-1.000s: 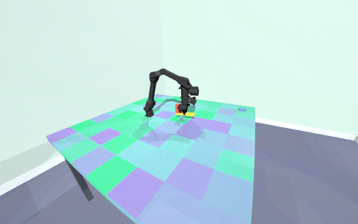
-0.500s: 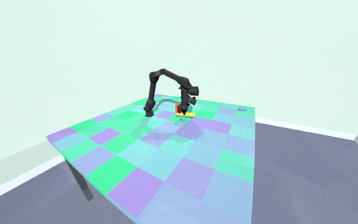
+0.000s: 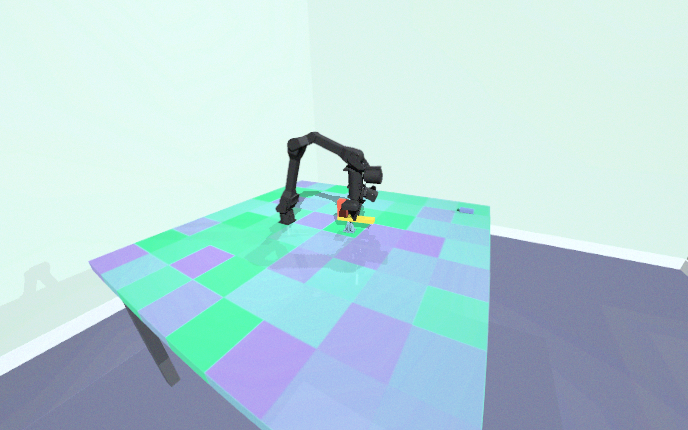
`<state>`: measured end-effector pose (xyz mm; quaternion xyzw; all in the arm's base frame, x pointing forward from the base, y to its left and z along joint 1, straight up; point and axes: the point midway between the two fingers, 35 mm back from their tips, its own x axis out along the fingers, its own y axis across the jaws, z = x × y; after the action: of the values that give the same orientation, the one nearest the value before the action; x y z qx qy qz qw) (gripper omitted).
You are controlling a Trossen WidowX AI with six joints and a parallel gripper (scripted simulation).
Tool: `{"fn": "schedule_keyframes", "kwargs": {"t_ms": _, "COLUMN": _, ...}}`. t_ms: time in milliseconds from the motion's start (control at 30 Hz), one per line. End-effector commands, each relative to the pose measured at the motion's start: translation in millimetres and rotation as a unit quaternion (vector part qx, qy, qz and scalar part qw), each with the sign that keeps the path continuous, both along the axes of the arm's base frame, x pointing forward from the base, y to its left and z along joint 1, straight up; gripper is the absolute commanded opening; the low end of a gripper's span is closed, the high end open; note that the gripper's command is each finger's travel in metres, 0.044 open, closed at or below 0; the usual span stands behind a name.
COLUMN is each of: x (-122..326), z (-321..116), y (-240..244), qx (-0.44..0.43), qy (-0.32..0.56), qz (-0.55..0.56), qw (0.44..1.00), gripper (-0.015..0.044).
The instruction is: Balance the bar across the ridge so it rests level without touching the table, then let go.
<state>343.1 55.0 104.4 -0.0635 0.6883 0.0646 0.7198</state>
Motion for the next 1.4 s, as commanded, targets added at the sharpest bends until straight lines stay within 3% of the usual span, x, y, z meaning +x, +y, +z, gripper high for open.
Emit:
{"fn": "schedule_keyframes", "kwargs": {"t_ms": 0, "x": -0.1, "z": -0.1, "y": 0.0, "qx": 0.0, "qy": 0.0, "qz": 0.0, "qw": 1.0, "gripper": 0.0}}
{"fn": "schedule_keyframes", "kwargs": {"t_ms": 900, "x": -0.1, "z": -0.1, "y": 0.0, "qx": 0.0, "qy": 0.0, "qz": 0.0, "qw": 1.0, "gripper": 0.0}}
{"fn": "schedule_keyframes", "kwargs": {"t_ms": 1100, "x": -0.1, "z": -0.1, "y": 0.0, "qx": 0.0, "qy": 0.0, "qz": 0.0, "qw": 1.0, "gripper": 0.0157}}
{"fn": "schedule_keyframes", "kwargs": {"t_ms": 1367, "x": -0.1, "z": -0.1, "y": 0.0, "qx": 0.0, "qy": 0.0, "qz": 0.0, "qw": 1.0, "gripper": 0.0167}}
